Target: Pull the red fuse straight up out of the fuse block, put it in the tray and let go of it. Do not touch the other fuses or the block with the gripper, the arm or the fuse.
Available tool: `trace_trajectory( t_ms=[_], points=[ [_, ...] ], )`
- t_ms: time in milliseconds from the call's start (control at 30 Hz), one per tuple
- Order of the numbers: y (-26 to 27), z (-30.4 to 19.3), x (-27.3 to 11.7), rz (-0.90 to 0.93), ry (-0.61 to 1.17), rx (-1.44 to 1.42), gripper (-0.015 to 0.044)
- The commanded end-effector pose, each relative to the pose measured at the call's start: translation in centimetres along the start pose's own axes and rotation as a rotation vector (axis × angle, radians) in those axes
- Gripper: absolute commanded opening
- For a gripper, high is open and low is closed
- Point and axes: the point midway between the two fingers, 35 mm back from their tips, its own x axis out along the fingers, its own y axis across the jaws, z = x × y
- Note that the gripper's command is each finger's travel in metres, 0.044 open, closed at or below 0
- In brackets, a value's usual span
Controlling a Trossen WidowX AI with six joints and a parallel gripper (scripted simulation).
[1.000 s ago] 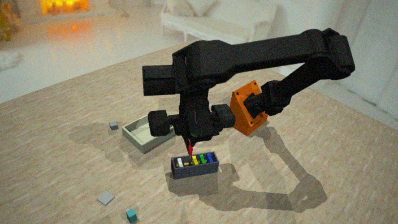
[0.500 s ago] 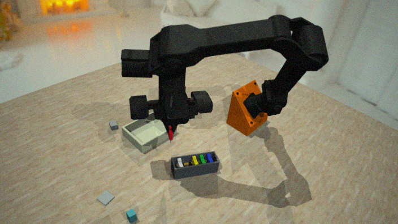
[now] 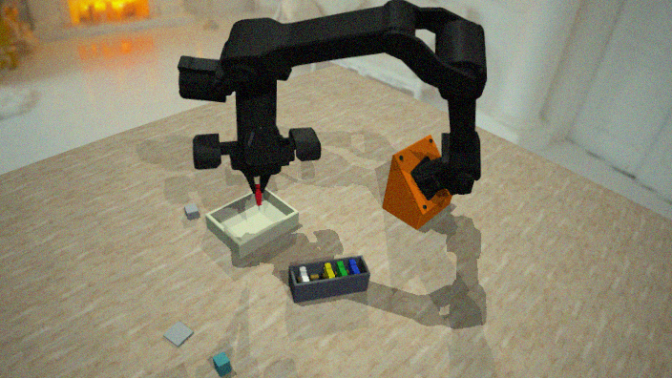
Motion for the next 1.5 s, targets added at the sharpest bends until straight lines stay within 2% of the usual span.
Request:
trace_trajectory(
  t_ms=[0,1133,1467],
  points=[
    [-0.7,-2.4,0.2,-0.001,0.002,-0.007,0.0000],
    [-0.8,-2.8,4.3,-0.001,0.000,-0.008,0.0000],
    [-0.9,-2.8,3.9,-0.003,0.006,-0.016,0.0263]
  ],
)
